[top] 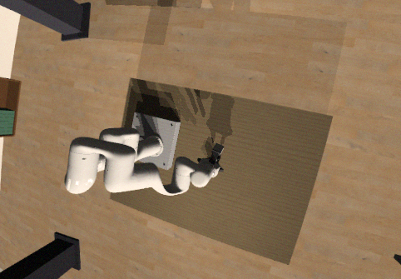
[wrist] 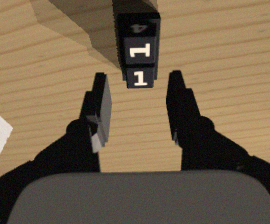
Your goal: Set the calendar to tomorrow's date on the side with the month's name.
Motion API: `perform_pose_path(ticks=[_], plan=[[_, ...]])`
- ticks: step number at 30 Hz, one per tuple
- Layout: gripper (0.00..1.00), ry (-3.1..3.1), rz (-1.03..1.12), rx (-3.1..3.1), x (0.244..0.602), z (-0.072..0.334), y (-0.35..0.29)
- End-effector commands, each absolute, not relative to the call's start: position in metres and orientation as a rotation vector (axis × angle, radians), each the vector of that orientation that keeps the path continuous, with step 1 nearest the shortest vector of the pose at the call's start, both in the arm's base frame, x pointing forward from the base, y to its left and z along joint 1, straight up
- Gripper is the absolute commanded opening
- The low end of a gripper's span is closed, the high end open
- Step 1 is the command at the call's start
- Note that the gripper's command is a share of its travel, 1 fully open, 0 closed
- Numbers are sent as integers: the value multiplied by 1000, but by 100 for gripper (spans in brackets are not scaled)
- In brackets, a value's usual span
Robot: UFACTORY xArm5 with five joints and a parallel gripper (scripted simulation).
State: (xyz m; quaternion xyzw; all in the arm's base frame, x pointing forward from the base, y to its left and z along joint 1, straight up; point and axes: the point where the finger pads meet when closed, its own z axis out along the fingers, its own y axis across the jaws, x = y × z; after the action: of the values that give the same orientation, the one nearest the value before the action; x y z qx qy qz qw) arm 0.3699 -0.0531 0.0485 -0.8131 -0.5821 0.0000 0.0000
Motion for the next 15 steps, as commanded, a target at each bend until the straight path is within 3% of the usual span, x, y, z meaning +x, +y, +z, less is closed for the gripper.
perform_pose_path(ticks=[1, 15], plan=[[47, -1831, -4, -2555, 371, 44, -53], [47, -1831, -4, -2555, 371, 25, -54]])
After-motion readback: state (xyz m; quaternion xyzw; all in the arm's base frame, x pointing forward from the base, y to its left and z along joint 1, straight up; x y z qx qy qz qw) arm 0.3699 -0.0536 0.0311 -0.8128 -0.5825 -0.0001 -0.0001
